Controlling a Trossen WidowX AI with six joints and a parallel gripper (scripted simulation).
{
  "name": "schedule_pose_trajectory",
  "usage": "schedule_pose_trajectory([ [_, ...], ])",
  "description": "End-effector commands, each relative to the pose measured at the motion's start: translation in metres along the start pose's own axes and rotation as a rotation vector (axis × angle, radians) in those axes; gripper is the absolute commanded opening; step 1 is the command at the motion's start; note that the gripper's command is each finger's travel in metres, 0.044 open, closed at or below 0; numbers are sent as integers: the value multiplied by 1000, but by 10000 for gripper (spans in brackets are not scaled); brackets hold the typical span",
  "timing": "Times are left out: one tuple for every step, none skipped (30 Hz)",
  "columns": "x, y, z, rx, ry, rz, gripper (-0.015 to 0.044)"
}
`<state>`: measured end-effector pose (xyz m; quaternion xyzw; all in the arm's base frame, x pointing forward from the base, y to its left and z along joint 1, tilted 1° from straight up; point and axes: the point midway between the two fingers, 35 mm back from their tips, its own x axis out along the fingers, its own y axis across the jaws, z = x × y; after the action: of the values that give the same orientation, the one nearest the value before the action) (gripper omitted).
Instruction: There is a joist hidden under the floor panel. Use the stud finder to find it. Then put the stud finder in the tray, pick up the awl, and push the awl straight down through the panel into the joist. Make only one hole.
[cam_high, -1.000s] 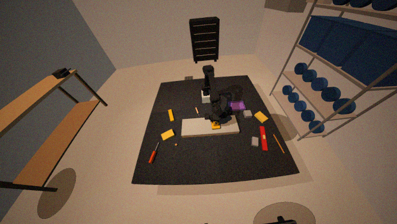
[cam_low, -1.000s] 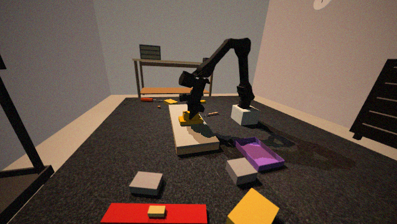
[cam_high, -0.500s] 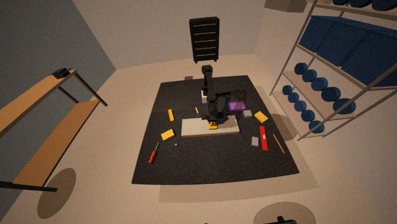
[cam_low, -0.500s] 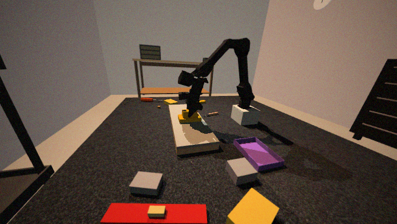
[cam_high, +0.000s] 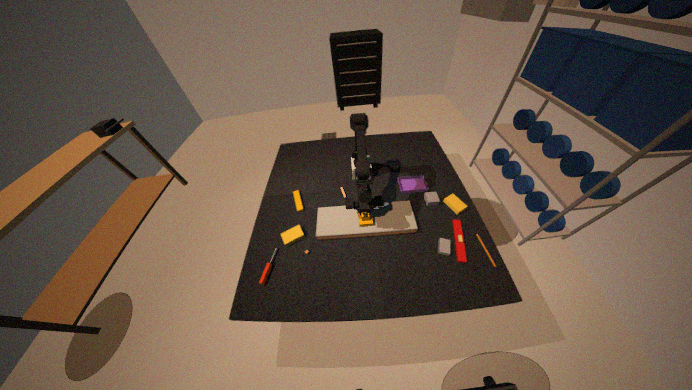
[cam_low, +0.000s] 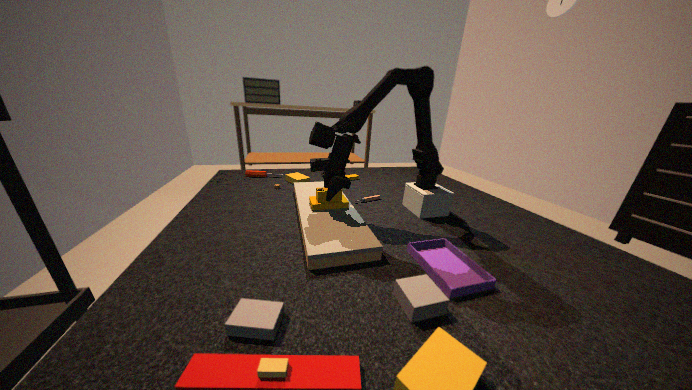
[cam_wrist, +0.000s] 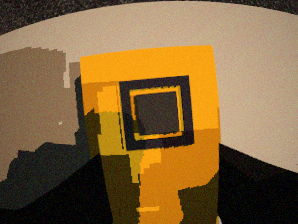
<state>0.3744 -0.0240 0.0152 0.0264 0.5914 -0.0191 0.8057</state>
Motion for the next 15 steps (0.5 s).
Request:
schedule_pose_trajectory([
  [0, -11, 0, 1, 1, -11, 0],
  [0, -13, 0, 1, 1, -11, 0],
  [0, -15, -1, 1, 1, -11, 0],
  [0, -16, -1, 1, 1, -11, 0],
  [0, -18, -1, 1, 1, -11, 0],
  [0, -20, -1, 1, 1, -12, 0],
  [0, -22, -1, 1, 1, -12, 0],
  [0, -24, -1, 0, 1, -12, 0],
  [0, -26, -1, 0, 1, -12, 0],
  [0, -28, -1, 0, 1, -12, 0],
  [0, -29, -1, 0, 1, -13, 0],
  [0, -31, -1, 0, 1, -13, 0],
  [0, -33, -1, 0, 1, -13, 0],
  [0, -35, -1, 0, 1, -13, 0],
  [0, -37, -1, 0, 1, -13, 0],
])
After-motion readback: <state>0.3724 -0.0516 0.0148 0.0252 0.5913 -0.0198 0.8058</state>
